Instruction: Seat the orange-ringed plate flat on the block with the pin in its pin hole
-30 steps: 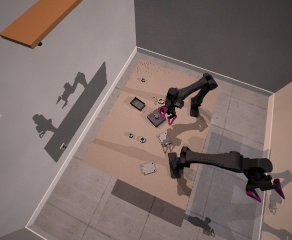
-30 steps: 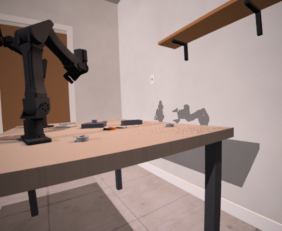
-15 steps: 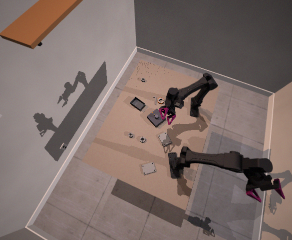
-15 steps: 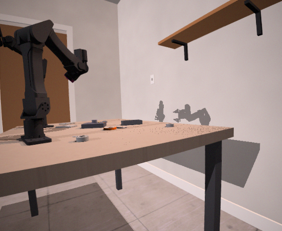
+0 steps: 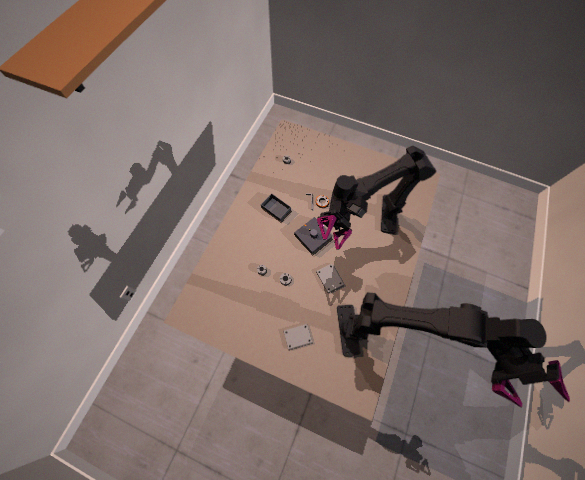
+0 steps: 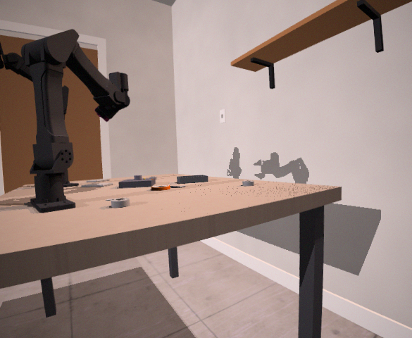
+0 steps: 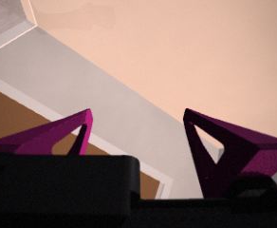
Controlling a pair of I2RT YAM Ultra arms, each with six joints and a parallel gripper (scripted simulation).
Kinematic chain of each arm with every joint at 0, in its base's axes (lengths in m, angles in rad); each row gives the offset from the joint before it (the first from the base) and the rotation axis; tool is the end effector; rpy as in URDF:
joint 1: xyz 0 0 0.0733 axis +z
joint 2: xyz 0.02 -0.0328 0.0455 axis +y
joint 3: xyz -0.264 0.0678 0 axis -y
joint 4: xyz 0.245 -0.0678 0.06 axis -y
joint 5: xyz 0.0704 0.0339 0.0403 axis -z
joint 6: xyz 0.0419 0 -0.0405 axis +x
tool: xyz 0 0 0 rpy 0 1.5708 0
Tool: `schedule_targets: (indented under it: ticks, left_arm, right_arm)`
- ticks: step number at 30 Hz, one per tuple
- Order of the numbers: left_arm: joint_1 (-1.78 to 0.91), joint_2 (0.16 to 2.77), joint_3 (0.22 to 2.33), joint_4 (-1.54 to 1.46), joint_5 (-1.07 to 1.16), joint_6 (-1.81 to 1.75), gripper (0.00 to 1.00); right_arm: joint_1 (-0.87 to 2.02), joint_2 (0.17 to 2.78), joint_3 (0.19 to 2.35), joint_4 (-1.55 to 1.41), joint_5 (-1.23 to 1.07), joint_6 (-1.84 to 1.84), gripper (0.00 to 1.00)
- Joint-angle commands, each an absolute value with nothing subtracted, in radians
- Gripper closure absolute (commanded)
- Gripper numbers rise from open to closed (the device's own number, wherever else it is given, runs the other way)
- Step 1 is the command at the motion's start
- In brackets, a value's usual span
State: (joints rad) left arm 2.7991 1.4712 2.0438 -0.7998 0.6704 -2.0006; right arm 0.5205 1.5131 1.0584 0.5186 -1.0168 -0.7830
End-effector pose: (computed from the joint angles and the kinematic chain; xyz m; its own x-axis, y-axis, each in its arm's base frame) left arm -0.2438 0.1134 0.5412 0.6691 0.5177 0.5332 0.5401 0.1541 -0.8274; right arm 0.2797 0.2027 0.3344 0.7432 -0.0017 -0.6690 -0.6683 0.0468 -0.7425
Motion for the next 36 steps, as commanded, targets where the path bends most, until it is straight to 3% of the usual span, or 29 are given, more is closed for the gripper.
schedule_targets:
  ticks: [1,36]
  left_arm:
    - [2.759,1.436,2.017,-0.772,0.658,-1.947,0.0]
    - [1.932,1.303,1.723,-0.509,0.449,-1.314,0.0]
  right_arm:
    - [0.506,1.511,1.098,0.487,-0.986,-0.747,0.2]
    - [0.343,1.606,1.174,-0.01,-0.67,-0.436,0.2]
